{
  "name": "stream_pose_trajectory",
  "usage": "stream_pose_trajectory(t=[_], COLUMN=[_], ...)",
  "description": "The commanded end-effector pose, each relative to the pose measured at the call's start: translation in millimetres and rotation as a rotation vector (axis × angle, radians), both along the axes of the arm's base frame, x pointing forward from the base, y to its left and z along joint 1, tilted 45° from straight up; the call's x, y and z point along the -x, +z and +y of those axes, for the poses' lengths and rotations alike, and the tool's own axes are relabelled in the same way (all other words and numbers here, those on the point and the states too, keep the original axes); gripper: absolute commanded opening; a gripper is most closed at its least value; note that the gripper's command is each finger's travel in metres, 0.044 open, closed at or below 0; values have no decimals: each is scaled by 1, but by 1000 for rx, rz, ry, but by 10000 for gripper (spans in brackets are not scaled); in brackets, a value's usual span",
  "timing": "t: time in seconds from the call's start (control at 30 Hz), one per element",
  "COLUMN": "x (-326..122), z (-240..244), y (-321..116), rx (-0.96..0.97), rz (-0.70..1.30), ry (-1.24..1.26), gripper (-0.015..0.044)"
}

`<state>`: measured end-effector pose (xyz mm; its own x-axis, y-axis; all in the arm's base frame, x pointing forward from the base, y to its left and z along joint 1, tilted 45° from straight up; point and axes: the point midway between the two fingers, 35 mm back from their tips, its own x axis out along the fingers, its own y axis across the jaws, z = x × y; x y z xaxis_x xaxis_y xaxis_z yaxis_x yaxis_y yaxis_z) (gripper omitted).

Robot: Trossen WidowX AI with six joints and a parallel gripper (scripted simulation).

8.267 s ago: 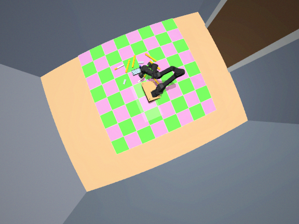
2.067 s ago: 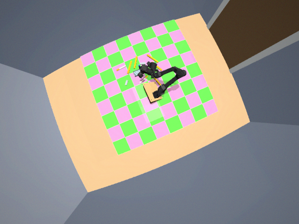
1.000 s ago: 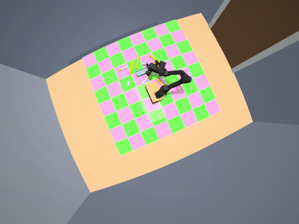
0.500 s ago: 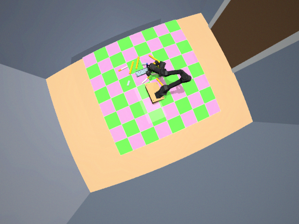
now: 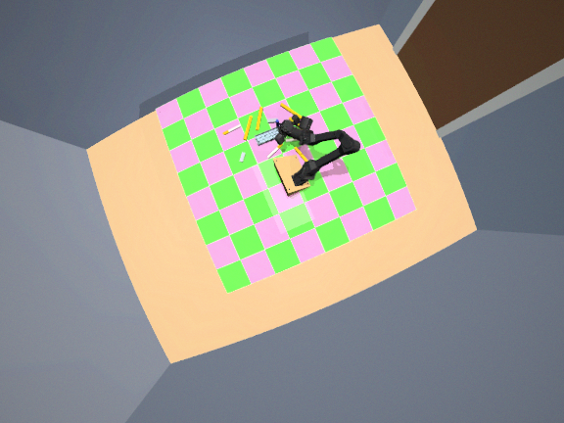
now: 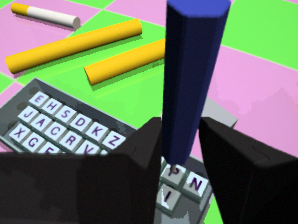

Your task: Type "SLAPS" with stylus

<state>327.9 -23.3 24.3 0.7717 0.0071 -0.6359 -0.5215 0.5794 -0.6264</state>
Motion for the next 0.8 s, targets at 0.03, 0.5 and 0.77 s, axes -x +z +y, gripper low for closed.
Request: stream_pose_trajectory(t=[0.03, 0.5, 0.77], x=[0, 0, 0], z=[-1, -3, -1], y=[-3, -5, -2], rx=[-1, 0, -1], rz=[2, 2, 2], ry=[6, 6, 6], gripper=[81, 81, 81])
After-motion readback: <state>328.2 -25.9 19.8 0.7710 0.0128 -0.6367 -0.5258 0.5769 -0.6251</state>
